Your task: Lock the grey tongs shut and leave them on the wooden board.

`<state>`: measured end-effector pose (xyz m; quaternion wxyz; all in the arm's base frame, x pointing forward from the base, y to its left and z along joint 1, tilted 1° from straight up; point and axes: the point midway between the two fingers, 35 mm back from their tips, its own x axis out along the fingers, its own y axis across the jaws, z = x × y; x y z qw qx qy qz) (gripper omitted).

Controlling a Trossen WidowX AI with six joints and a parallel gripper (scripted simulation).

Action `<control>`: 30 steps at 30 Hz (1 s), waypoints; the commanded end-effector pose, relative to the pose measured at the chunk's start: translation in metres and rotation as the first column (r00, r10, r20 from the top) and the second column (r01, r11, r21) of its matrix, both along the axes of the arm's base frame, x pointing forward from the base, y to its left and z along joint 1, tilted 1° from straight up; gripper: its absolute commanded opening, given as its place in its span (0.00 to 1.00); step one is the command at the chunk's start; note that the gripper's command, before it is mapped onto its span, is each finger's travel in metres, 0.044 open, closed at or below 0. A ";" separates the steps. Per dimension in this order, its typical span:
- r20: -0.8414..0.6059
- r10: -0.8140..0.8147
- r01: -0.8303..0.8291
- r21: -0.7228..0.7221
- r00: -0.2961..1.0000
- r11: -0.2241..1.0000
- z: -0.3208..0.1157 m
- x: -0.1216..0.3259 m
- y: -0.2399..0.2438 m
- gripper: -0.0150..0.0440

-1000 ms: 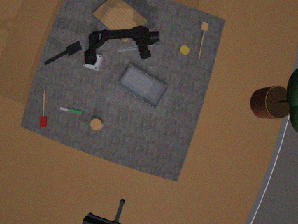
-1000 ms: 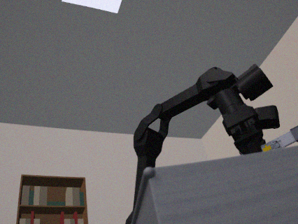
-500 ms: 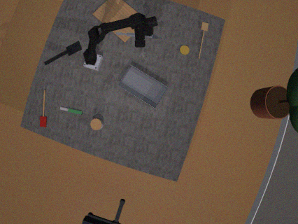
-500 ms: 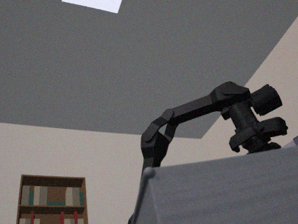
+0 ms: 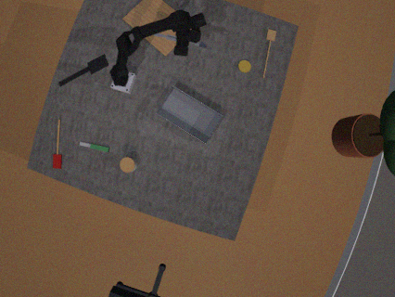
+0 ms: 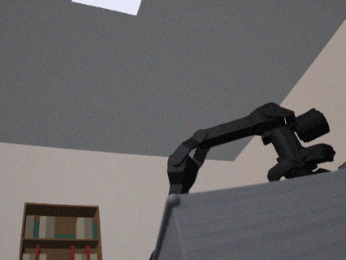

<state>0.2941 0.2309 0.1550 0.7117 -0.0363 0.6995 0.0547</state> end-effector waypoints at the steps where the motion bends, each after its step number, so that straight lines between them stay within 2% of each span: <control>1: 0.003 -0.066 0.066 0.007 0.998 0.998 0.003 -0.012 0.018 0.00; 15: -0.012 -0.330 0.330 0.016 0.944 0.944 0.004 -0.066 0.077 0.00; 30: -0.035 -0.591 0.592 0.016 0.806 0.806 0.006 -0.136 0.125 0.00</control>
